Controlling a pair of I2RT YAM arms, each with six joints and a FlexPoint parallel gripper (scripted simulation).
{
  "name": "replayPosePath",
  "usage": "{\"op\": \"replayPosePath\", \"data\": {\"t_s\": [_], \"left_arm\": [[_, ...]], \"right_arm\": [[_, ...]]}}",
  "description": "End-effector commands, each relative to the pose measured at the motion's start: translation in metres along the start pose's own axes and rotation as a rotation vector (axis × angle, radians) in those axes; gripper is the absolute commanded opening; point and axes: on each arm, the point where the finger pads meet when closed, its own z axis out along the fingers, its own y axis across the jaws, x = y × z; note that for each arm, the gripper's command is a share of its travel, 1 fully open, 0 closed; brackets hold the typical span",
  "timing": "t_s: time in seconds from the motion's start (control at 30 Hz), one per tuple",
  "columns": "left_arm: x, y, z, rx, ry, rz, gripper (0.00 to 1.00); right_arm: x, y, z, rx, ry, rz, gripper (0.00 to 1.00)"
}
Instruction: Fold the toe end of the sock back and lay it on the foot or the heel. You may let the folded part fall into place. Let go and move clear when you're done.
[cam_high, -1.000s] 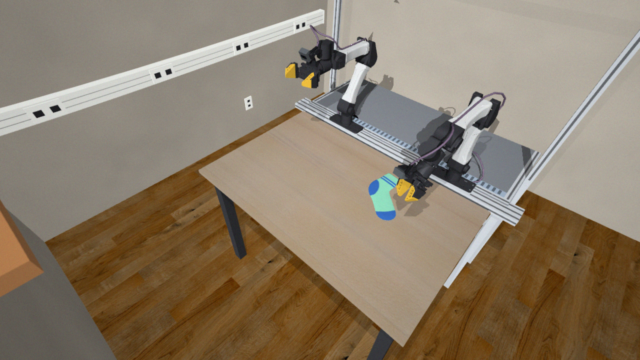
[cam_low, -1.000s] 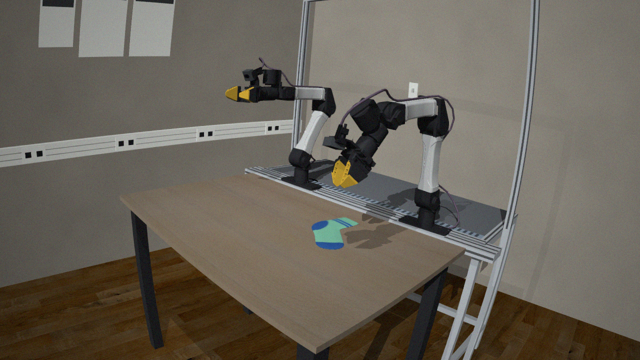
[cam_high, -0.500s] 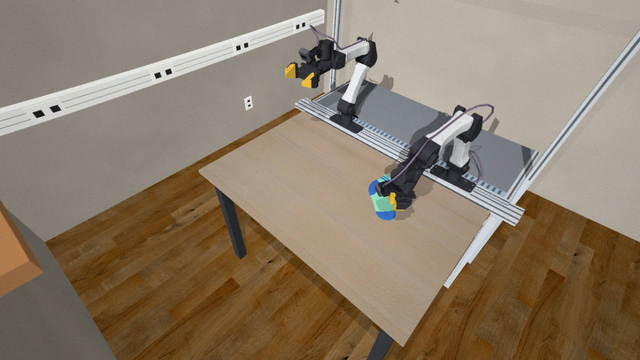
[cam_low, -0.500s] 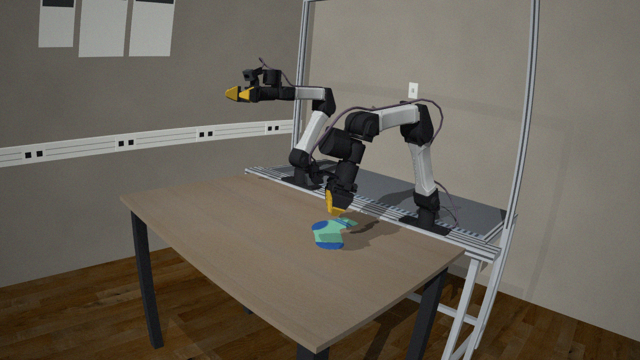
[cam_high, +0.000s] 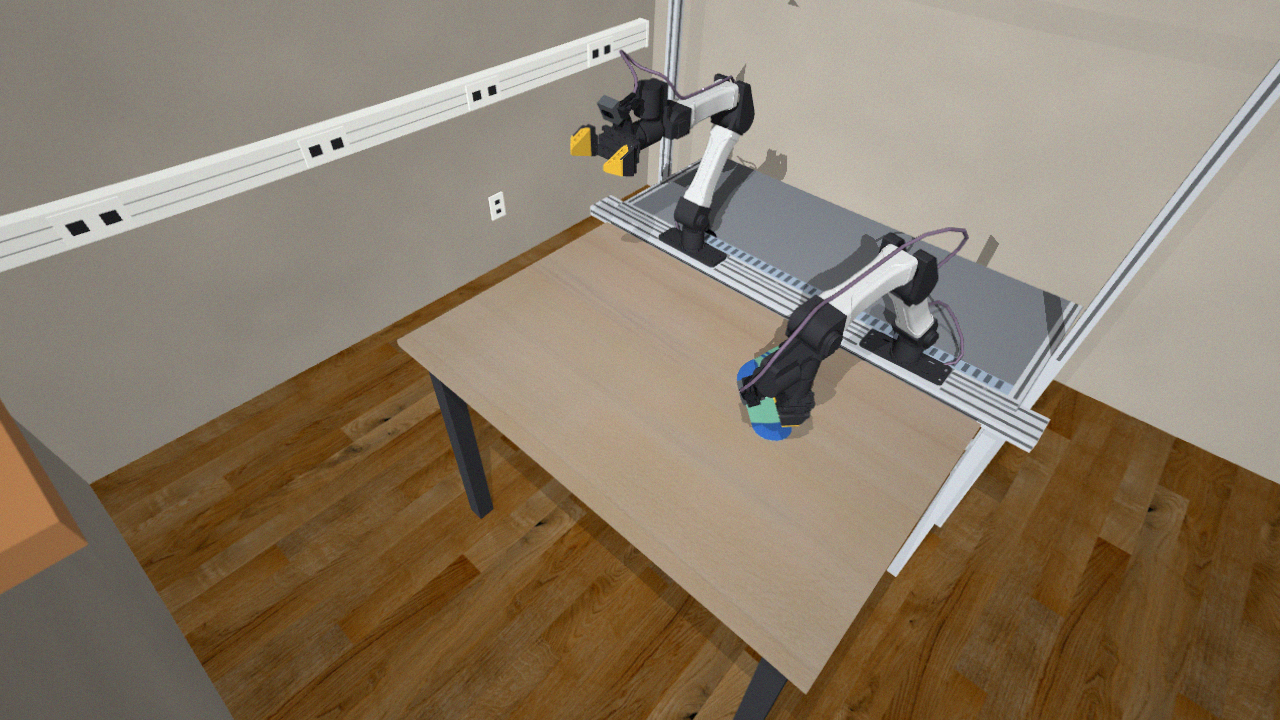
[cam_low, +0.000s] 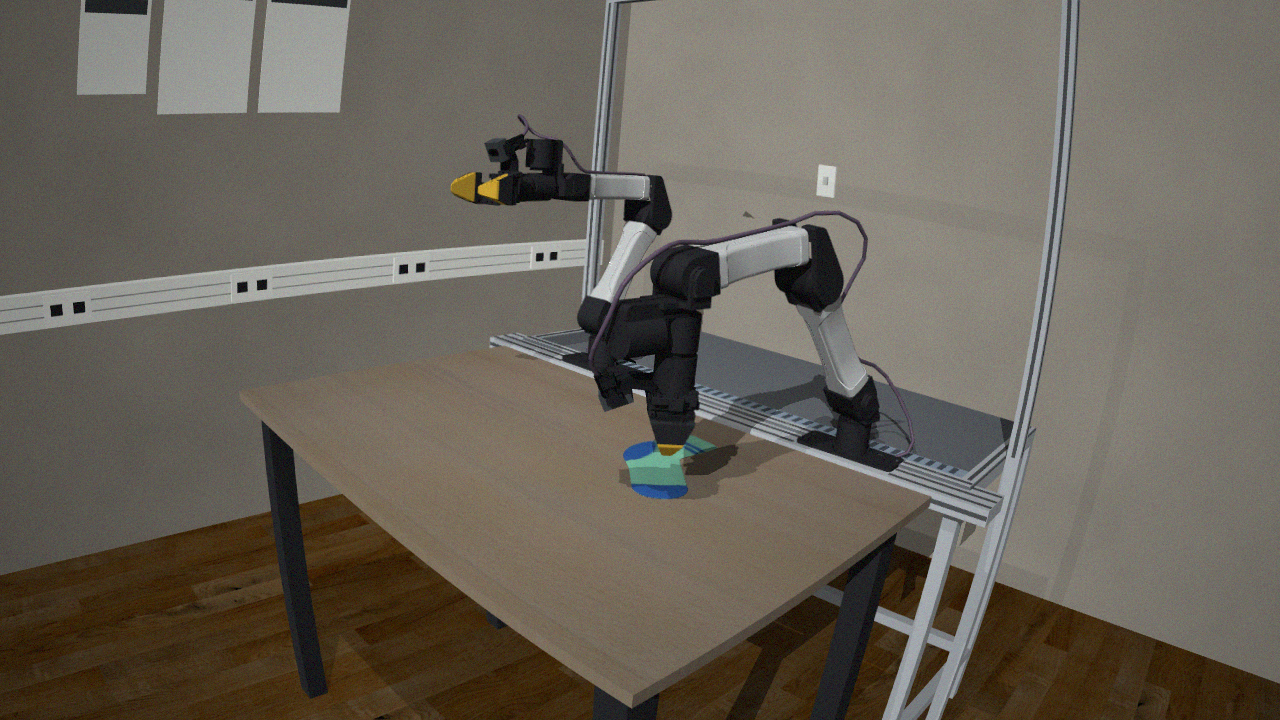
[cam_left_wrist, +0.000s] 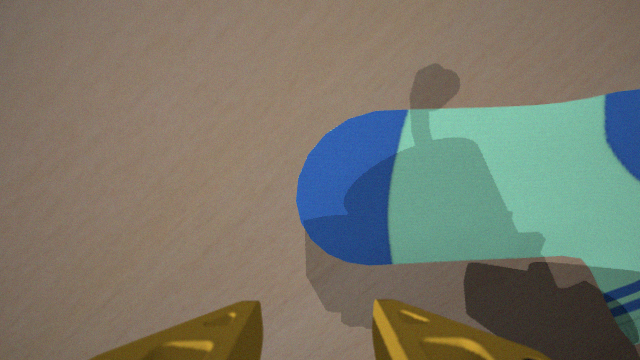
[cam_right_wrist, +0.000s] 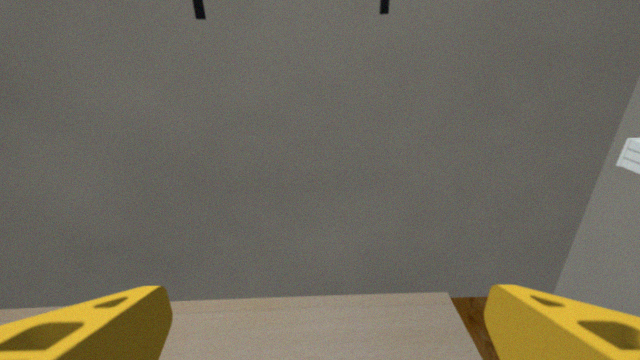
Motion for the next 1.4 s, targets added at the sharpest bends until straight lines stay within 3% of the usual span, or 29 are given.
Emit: {"op": "replayPosePath", "data": {"t_s": [0.0,0.33,0.53,0.6,0.77,0.97,1.03,1.07,1.2,1.3,1.37], "left_arm": [[-0.002,-0.004,0.006,0.019,0.017,-0.009,0.34],[-0.002,-0.004,-0.011,-0.007,-0.030,0.019,0.34],[-0.003,0.002,0.045,0.012,-0.001,0.016,0.34],[-0.004,0.003,0.043,-0.002,-0.023,0.018,0.34],[-0.002,0.005,0.071,0.007,-0.010,0.015,0.34],[-0.010,0.005,0.036,-0.026,-0.063,0.019,0.34],[-0.010,0.005,0.035,-0.027,-0.064,0.019,0.34],[-0.001,0.001,0.057,0.002,-0.018,0.019,0.34],[0.003,0.001,0.077,0.024,0.016,0.017,0.34],[0.001,0.002,0.071,0.012,-0.002,0.017,0.34],[0.003,0.002,0.079,0.020,0.011,0.015,0.34]], "right_arm": [[-0.007,0.001,-0.002,-0.003,-0.019,-0.002,1.00],[-0.007,0.001,-0.002,-0.003,-0.019,-0.002,1.00],[-0.007,0.001,-0.002,-0.003,-0.019,-0.002,1.00],[-0.007,0.001,-0.002,-0.003,-0.019,-0.002,1.00],[-0.007,0.001,-0.002,-0.003,-0.019,-0.002,1.00],[-0.007,0.001,-0.002,-0.003,-0.019,-0.002,1.00],[-0.007,0.001,-0.002,-0.003,-0.019,-0.002,1.00],[-0.007,0.001,-0.002,-0.003,-0.019,-0.002,1.00],[-0.007,0.001,-0.002,-0.003,-0.019,-0.002,1.00],[-0.007,0.001,-0.002,-0.003,-0.019,-0.002,1.00],[-0.007,0.001,-0.002,-0.003,-0.019,-0.002,1.00]]}}
